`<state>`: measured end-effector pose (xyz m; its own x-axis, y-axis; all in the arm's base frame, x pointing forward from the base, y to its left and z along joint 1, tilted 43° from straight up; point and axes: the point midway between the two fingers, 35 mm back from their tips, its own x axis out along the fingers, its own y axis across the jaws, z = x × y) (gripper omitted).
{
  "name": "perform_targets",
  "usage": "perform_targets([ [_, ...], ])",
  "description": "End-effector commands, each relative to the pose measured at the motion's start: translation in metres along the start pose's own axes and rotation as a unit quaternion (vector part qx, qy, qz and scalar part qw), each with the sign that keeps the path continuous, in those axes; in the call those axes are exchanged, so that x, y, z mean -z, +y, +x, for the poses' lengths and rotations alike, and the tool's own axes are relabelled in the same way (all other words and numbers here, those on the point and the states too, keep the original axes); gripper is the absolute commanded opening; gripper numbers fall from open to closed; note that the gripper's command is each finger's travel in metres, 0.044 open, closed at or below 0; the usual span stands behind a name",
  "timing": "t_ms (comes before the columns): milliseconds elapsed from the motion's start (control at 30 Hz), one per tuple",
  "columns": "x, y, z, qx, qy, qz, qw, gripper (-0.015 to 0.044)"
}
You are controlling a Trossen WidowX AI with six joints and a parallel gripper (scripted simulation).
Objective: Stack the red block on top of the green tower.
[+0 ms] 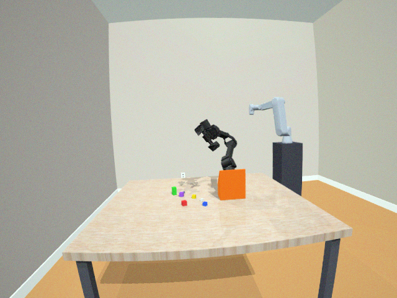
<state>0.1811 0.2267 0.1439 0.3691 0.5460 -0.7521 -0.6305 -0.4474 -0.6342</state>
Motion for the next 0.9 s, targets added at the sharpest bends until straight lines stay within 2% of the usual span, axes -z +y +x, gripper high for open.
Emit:
perform_targets([
  [0,0.018,-0.001,0.014,-0.029,0.045,0.072,0.996,0.0440],
  [400,0.077,0.007,0.053,-0.089,0.190,0.282,0.936,0.0440],
  [867,0.148,0.033,0.089,-0.109,0.362,0.468,0.799,0.0440],
])
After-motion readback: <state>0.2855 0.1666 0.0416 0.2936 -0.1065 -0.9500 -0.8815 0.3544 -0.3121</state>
